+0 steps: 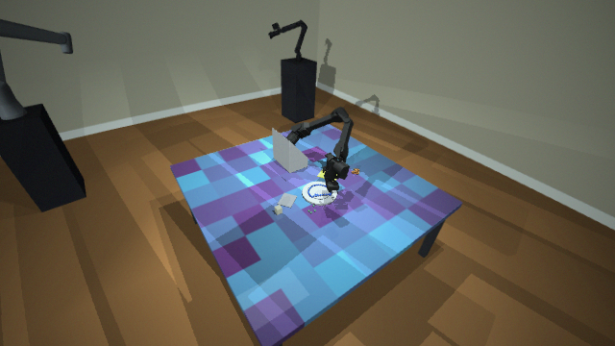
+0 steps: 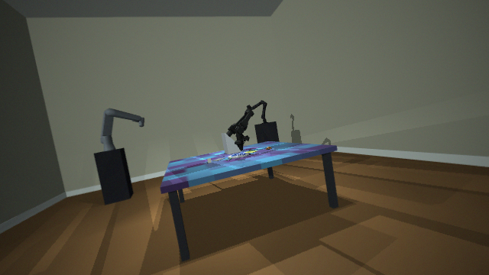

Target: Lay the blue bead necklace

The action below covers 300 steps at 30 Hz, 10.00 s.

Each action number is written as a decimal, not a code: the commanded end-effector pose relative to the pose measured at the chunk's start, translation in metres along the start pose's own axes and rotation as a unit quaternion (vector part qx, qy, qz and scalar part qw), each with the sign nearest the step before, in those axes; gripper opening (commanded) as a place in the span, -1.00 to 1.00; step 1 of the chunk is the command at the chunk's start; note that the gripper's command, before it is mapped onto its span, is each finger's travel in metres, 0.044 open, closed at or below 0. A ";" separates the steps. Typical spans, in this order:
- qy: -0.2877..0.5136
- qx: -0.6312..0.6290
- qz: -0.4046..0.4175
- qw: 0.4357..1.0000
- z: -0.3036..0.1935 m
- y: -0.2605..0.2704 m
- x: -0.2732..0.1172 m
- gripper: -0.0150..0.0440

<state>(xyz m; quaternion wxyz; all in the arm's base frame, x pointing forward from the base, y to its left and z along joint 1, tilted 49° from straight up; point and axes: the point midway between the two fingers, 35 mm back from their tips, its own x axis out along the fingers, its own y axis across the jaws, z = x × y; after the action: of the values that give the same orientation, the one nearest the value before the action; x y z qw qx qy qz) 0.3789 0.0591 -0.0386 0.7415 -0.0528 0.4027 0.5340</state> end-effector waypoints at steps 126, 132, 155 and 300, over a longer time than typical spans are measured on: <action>-0.001 0.005 0.004 1.000 0.004 -0.008 0.029 1.00; 0.000 0.084 0.003 0.996 -0.003 -0.008 0.009 0.64; -0.001 0.127 -0.001 0.992 -0.005 -0.009 0.010 -0.08; -0.001 0.223 -0.001 0.975 -0.013 -0.016 0.008 -0.08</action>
<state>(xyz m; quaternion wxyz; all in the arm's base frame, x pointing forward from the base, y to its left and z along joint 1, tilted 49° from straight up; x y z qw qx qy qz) 0.3851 0.0509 -0.0571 0.7348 0.1144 0.5115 0.4305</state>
